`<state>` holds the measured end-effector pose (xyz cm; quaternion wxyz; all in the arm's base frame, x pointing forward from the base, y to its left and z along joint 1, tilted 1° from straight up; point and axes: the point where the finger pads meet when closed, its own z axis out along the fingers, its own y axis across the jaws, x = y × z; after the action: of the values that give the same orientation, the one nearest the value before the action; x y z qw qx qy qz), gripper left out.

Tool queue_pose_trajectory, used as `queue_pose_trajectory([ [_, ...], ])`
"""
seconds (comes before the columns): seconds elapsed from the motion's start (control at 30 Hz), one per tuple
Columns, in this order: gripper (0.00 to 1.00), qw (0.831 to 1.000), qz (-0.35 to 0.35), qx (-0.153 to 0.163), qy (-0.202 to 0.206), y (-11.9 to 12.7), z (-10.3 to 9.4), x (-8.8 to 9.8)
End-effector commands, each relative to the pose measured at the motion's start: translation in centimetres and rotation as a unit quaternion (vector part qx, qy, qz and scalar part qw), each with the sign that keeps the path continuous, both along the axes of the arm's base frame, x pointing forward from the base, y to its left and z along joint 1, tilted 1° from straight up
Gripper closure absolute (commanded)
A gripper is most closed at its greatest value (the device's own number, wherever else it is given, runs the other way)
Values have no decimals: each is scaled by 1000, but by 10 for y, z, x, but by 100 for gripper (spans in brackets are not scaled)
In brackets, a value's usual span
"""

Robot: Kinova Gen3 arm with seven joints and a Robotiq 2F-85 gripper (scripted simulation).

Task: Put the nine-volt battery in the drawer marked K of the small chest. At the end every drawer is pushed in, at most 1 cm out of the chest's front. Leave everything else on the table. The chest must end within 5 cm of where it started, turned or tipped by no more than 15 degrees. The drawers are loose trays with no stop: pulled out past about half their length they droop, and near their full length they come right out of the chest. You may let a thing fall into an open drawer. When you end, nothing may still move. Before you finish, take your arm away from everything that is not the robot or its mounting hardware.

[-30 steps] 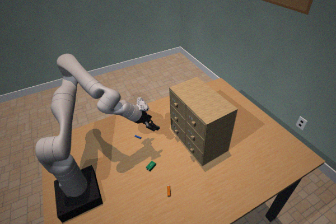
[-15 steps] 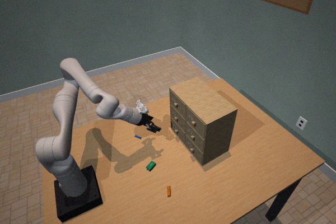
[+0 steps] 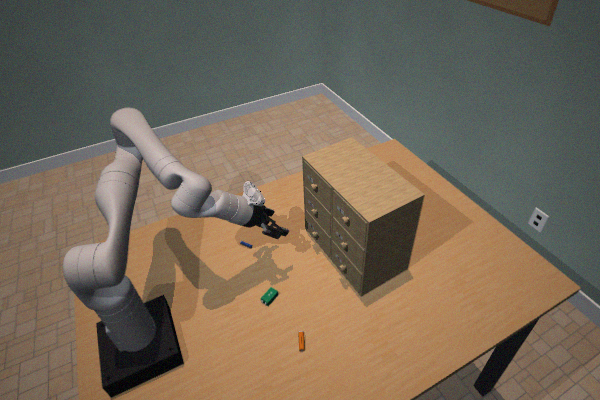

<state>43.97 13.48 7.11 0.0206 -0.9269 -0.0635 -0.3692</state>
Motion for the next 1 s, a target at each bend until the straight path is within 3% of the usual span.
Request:
queue_pose_trajectory([
  [0.0,0,1000,-1,-1,-1,-1,-1,0],
  [0.7,0,1000,0,-1,-4,-1,-4,0],
  [0.97,0,1000,0,-1,-4,-2,-34,0],
])
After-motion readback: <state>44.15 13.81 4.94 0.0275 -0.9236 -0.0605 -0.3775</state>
